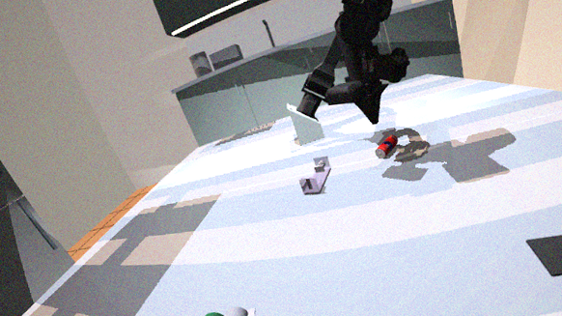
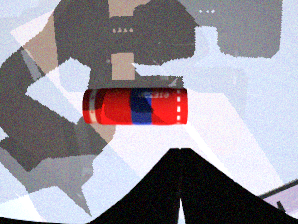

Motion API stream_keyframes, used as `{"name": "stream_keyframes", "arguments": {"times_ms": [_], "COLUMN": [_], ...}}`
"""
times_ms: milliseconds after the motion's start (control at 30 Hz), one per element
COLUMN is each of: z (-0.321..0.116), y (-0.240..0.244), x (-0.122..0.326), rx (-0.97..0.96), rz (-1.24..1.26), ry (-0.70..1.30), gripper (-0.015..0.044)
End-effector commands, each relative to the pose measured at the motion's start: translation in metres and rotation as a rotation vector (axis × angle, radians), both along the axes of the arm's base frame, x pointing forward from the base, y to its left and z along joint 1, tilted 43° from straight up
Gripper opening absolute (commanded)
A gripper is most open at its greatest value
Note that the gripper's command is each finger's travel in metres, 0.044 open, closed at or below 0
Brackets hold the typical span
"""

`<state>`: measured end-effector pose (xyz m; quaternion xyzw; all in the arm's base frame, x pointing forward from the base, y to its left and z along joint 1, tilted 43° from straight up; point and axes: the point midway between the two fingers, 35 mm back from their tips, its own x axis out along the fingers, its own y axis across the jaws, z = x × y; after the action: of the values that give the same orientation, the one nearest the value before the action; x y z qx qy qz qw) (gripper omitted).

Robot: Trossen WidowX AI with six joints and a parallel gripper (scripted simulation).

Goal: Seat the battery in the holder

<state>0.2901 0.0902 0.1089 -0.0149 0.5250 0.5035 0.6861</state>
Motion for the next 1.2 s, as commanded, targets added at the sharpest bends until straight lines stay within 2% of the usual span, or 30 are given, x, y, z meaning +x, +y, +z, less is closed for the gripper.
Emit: {"name": "stream_keyframes", "arguments": {"times_ms": [0,500,533,600,800,1000,1167], "z": [0.027,0.033,0.033,0.030,0.013,-0.002,-0.003], "y": [-0.022,-0.027,-0.026,-0.021,0.004,0.027,0.029], "x": [0.001,-0.001,-0.001,-0.002,-0.008,-0.018,-0.019], "rx": [-0.003,0.004,0.004,0.010,0.041,0.076,0.081], "rz": [-0.005,-0.007,0.007,0.111,0.612,1.094,1.146], "ry": [-0.016,-0.009,-0.023,-0.120,-0.580,-1.024,-1.072], "gripper": [0.0000,0.0000,0.0026,0.0079,0.0236,0.0245,0.0245]}}
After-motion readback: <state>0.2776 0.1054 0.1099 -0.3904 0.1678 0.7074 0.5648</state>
